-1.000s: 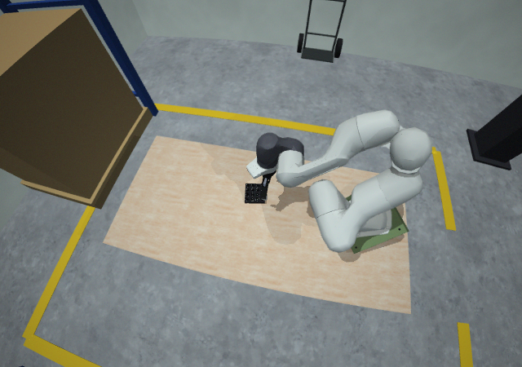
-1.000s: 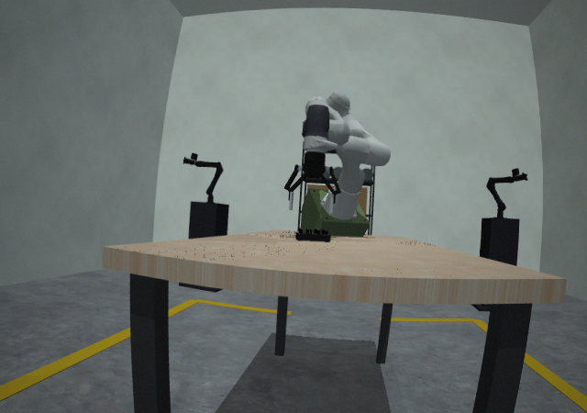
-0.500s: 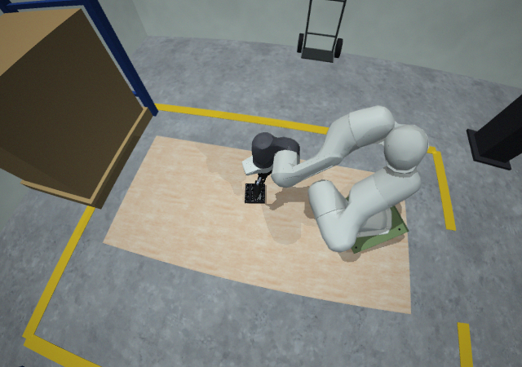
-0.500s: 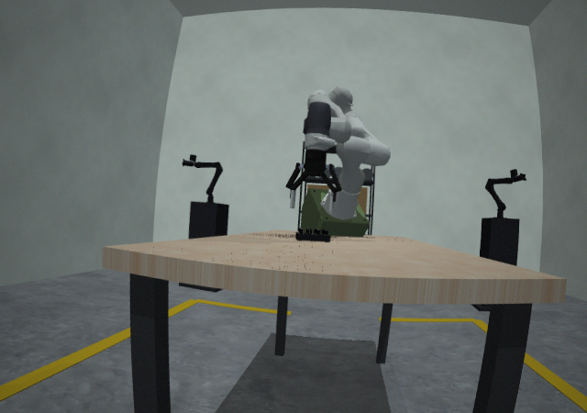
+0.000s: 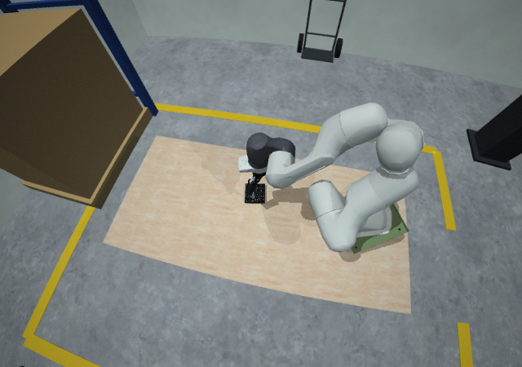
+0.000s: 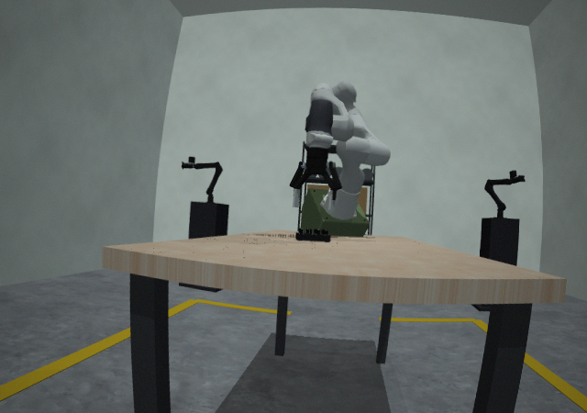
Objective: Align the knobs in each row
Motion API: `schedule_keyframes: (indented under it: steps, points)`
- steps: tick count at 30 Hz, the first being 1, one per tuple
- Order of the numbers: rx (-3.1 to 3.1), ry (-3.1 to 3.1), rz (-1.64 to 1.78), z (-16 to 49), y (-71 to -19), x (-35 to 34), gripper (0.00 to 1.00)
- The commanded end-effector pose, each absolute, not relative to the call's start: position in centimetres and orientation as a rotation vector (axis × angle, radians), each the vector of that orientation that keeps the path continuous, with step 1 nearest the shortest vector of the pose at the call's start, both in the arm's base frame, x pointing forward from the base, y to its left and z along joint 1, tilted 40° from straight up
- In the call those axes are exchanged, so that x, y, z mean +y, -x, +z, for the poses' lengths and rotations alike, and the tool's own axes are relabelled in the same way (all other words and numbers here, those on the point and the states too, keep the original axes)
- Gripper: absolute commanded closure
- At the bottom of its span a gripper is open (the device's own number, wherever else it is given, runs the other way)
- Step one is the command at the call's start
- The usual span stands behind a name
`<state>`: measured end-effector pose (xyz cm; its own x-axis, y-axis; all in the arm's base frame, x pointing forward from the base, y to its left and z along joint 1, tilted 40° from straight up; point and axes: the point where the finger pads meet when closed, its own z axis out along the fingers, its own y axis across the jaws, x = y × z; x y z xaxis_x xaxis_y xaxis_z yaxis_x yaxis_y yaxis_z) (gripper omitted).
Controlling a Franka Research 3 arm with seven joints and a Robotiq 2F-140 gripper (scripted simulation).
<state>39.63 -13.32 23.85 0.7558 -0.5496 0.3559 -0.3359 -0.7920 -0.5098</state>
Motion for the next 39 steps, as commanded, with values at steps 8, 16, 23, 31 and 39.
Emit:
schedule_keyframes:
  steps: [8,16,23,31,39]
  points:
    - [0.987,2.377,-0.617,25.4,-40.8,-12.8,0.0]
    - [1.109,2.303,-0.575,26.1,-41.4,-12.4,0.0]
    - [1.236,2.216,-0.526,26.9,-42.1,-11.8,0.0]
    - [1.363,2.117,-0.472,27.7,-42.9,-11.1,0.0]
    - [1.478,2.016,-0.416,28.5,-43.7,-10.3,0.0]
